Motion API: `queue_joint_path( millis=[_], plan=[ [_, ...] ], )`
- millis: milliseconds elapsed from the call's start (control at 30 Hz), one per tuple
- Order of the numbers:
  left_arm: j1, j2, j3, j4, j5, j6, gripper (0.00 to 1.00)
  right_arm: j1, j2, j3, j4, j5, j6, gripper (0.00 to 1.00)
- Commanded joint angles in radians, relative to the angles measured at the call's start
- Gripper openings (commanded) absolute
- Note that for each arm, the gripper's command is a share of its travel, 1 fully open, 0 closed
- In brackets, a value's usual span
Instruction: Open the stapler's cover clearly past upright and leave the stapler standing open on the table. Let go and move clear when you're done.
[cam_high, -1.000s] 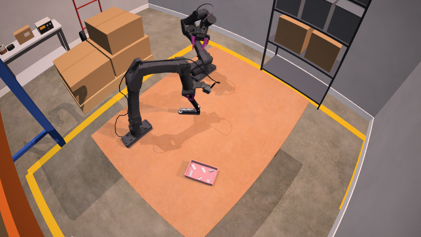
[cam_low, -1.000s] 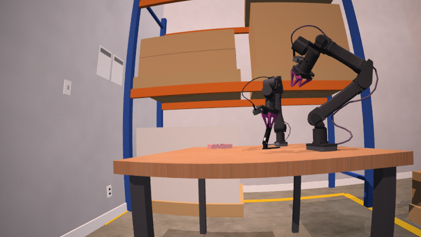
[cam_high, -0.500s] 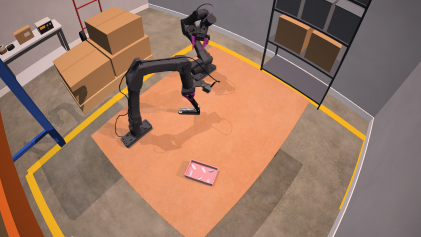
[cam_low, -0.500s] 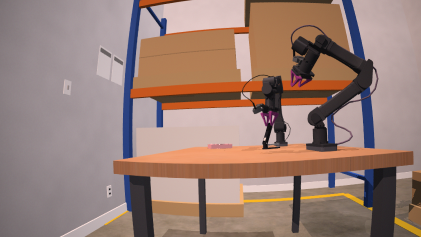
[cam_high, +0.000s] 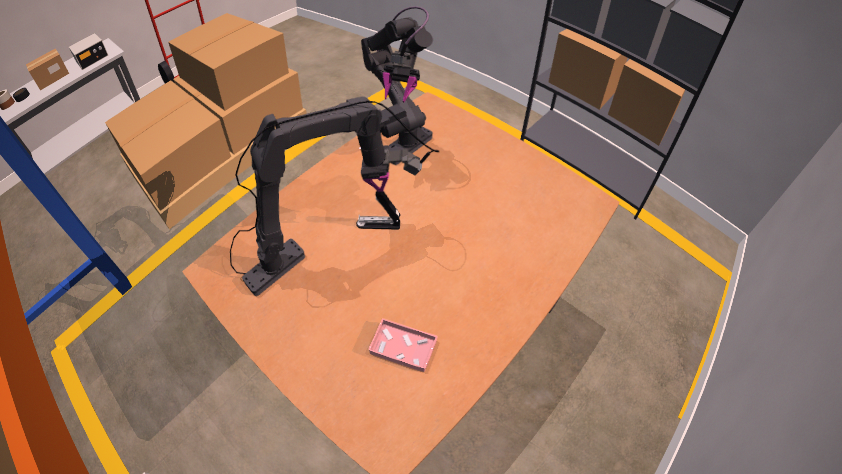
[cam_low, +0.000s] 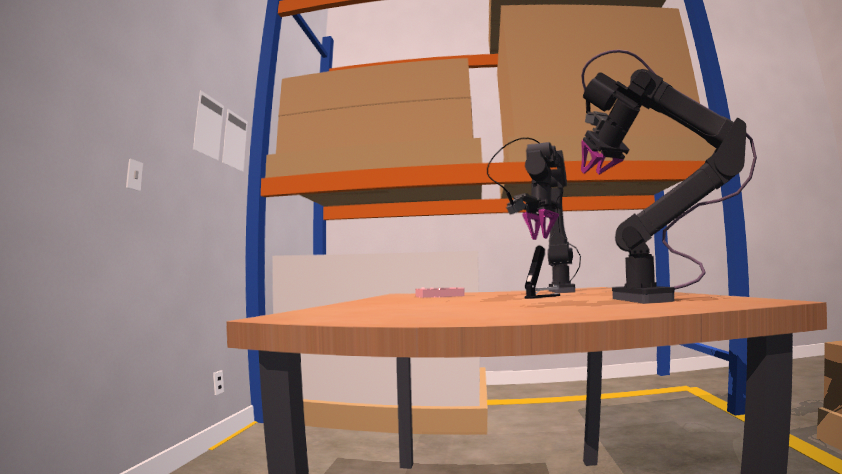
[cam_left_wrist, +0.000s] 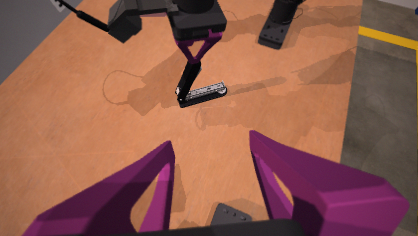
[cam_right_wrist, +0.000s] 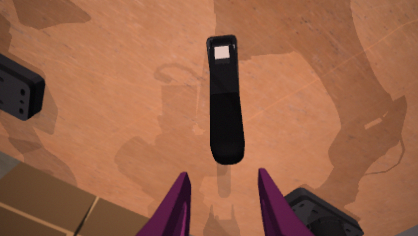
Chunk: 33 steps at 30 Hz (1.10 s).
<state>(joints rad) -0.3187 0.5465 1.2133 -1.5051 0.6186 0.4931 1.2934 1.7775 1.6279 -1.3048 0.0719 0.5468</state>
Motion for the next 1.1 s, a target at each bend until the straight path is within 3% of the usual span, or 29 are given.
queue_joint_path(
  millis=[0,233,267,467,733,800,1067],
  plan=[
    [-0.01,-0.006,0.029,-0.014,0.017,-0.005,0.55,0.013,-0.035,0.087,-0.084,0.012,0.016,0.42],
    [-0.01,-0.006,0.029,-0.014,0.017,-0.005,0.55,-0.003,-0.043,0.071,-0.078,0.011,0.004,0.42],
    [-0.01,-0.006,0.029,-0.014,0.017,-0.005,0.55,-0.003,-0.043,0.071,-0.079,0.014,-0.011,0.46],
    [-0.01,-0.006,0.029,-0.014,0.017,-0.005,0.55,0.064,-0.111,0.049,-0.002,0.033,-0.149,0.46],
    [-0.01,-0.006,0.029,-0.014,0.017,-0.005,0.55,0.173,-0.143,-0.108,0.343,0.217,-0.153,0.46],
    [-0.01,-0.006,0.029,-0.014,0.017,-0.005,0.55,0.173,-0.143,-0.108,0.343,0.217,-0.153,0.46],
    [-0.01,-0.006,0.029,-0.014,0.017,-0.005,0.55,0.288,-0.192,-0.385,0.736,0.408,-0.174,0.46]
  ],
)
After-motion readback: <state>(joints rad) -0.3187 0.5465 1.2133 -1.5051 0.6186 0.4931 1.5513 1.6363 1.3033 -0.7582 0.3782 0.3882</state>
